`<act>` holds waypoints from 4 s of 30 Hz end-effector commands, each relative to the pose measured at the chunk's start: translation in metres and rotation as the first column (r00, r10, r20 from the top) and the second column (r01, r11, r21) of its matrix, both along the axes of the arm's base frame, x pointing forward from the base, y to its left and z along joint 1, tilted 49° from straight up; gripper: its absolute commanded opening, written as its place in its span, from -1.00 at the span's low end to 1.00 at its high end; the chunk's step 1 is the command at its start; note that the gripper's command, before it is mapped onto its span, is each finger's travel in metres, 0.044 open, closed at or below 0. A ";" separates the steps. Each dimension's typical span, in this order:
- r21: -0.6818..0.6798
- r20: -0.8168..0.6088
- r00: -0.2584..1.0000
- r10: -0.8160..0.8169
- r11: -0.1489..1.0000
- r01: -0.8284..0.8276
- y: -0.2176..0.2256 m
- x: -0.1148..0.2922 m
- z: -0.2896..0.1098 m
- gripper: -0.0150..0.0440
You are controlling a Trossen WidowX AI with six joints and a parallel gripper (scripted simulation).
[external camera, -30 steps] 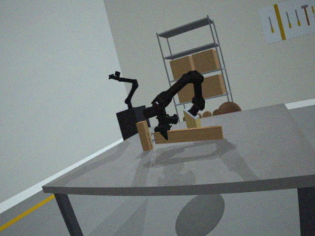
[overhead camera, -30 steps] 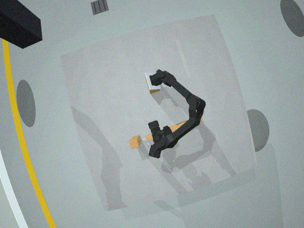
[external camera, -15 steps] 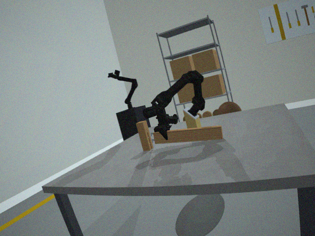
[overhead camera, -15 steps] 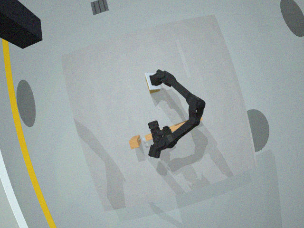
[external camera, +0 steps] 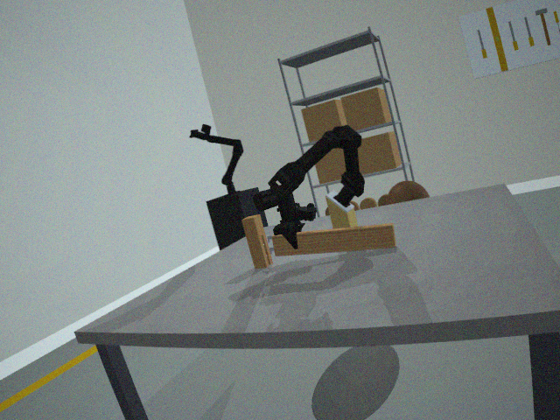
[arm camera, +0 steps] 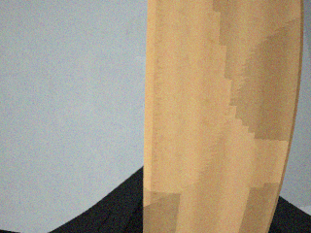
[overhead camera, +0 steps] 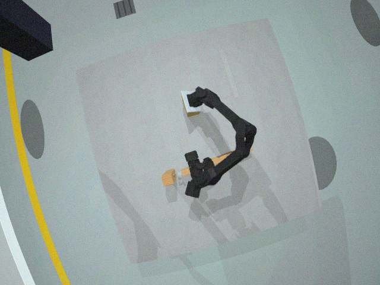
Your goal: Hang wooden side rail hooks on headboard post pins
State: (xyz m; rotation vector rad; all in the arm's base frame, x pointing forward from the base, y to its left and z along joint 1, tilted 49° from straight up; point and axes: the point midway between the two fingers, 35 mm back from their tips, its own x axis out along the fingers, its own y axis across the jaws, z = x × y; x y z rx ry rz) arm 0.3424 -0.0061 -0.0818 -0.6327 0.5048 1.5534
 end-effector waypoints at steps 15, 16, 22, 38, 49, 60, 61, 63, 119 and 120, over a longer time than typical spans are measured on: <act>-0.003 0.007 1.000 -0.003 1.000 0.003 -0.004 0.000 -0.002 -0.49; -0.003 0.007 1.000 -0.003 1.000 0.003 -0.004 0.000 -0.002 -0.49; -0.003 0.007 1.000 -0.003 1.000 0.003 -0.005 0.001 -0.002 -0.49; -0.004 0.008 1.000 -0.003 1.000 0.003 -0.007 0.002 -0.002 -0.49; -0.004 0.008 1.000 -0.003 1.000 0.003 -0.008 0.003 -0.002 -0.49; -0.004 0.008 1.000 -0.003 1.000 0.003 -0.008 0.002 -0.003 -0.49; -0.004 0.008 1.000 -0.003 1.000 0.003 -0.008 0.002 -0.003 -0.49; -0.004 0.008 1.000 -0.003 1.000 0.003 -0.008 0.002 -0.004 -0.49; -0.004 0.008 1.000 -0.003 1.000 0.003 -0.011 0.003 -0.008 -0.49; -0.004 0.008 1.000 -0.003 1.000 0.003 -0.011 0.003 -0.008 -0.49</act>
